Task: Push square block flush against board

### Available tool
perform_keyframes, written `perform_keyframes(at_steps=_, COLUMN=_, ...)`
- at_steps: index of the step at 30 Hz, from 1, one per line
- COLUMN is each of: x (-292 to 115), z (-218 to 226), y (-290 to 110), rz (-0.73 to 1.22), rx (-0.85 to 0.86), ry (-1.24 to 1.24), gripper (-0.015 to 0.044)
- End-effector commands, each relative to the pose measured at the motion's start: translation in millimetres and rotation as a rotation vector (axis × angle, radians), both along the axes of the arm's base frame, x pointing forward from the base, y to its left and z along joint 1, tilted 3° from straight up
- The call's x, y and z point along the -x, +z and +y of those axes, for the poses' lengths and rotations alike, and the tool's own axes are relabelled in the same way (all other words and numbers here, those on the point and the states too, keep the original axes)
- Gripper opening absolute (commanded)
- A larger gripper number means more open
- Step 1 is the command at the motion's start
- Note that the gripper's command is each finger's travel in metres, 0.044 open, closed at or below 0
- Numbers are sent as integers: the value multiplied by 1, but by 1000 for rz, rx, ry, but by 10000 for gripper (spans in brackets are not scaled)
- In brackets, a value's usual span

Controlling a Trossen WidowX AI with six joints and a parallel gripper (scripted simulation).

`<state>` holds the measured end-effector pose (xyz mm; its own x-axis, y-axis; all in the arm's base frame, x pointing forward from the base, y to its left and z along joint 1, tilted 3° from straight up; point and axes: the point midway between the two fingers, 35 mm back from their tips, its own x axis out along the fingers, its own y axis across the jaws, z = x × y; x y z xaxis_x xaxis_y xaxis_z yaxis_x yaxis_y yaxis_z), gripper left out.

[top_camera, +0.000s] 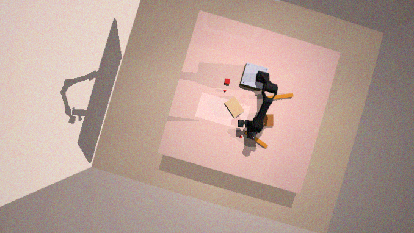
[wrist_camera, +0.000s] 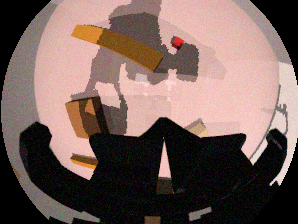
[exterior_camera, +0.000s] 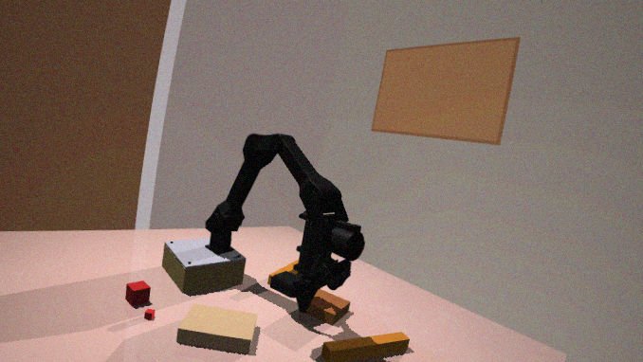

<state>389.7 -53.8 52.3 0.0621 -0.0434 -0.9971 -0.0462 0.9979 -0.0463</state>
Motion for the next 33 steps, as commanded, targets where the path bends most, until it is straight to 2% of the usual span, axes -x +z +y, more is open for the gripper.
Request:
perform_keyframes(at_steps=1, x=3, z=28, y=-13, rz=19, rx=7, ry=135, gripper=0)
perform_keyframes(at_steps=6, x=6, z=60, y=-23, rz=25, rx=13, ry=282, gripper=0)
perform_keyframes(at_steps=11, x=6, z=61, y=-26, rz=25, rx=14, ry=287, gripper=0)
perform_keyframes(at_steps=14, x=3, z=59, y=-66, rz=25, rx=14, ry=287, gripper=0)
perform_keyframes(at_steps=16, x=4, z=59, y=-78, rz=25, rx=14, ry=287, gripper=0)
perform_keyframes(at_steps=33, x=-13, z=63, y=-76, rz=24, rx=14, ry=287, gripper=0)
